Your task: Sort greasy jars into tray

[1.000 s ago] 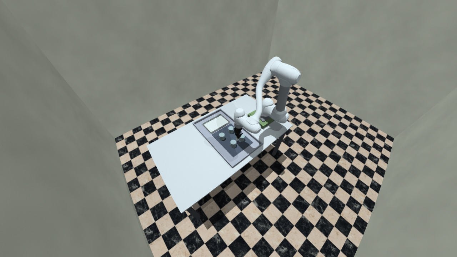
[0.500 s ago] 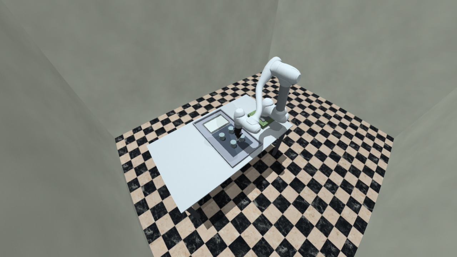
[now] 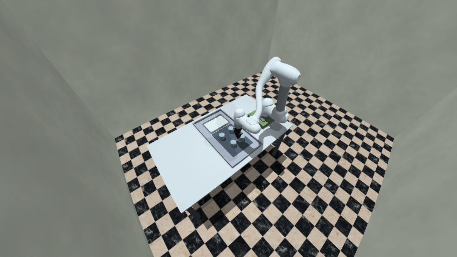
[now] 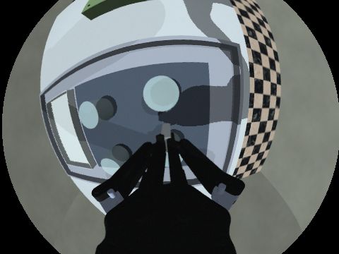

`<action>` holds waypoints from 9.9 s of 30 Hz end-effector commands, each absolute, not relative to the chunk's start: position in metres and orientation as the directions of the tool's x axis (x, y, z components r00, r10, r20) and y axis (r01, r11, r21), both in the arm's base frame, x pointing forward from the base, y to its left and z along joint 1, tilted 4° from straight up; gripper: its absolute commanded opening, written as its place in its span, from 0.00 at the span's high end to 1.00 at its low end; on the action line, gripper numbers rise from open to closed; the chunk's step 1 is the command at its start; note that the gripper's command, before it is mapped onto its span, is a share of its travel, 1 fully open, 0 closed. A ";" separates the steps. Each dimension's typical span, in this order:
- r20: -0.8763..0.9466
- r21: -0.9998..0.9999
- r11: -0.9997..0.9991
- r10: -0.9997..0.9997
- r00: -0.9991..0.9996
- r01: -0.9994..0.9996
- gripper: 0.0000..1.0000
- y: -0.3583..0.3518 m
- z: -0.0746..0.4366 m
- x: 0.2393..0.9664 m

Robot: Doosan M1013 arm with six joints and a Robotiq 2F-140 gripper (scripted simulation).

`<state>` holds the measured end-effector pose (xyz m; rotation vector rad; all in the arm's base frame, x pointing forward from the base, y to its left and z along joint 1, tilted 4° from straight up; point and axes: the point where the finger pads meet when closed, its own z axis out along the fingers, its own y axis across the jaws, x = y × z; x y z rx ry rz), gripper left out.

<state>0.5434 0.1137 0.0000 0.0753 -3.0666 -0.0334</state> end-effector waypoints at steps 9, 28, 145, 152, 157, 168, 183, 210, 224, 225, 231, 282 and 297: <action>0.073 0.024 0.999 -0.050 -0.996 -0.048 1.00 0.114 0.000 0.545; 0.073 0.024 0.999 -0.050 -0.996 -0.048 1.00 0.114 0.000 0.547; 0.073 0.024 0.999 -0.050 -0.996 -0.048 1.00 0.115 0.001 0.561; 0.073 0.024 0.999 -0.050 -0.996 -0.048 1.00 0.115 0.002 0.562; 0.073 0.024 0.999 -0.050 -0.996 -0.048 1.00 0.115 0.002 0.562; 0.073 0.024 0.999 -0.050 -0.996 -0.048 1.00 0.115 0.003 0.564; 0.073 0.024 0.999 -0.050 -0.996 -0.048 1.00 0.115 0.004 0.566; 0.073 0.024 0.999 -0.050 -0.996 -0.048 1.00 0.114 0.005 0.561; 0.073 0.024 0.999 -0.050 -0.996 -0.048 1.00 0.114 0.000 0.540; 0.073 0.024 0.999 -0.050 -0.996 -0.048 1.00 0.114 0.000 0.540; 0.073 0.024 0.999 -0.050 -0.996 -0.048 1.00 0.114 0.000 0.540; 0.073 0.024 0.999 -0.050 -0.996 -0.048 1.00 0.114 0.000 0.540; 0.073 0.024 0.999 -0.050 -0.996 -0.048 1.00 0.113 0.046 0.544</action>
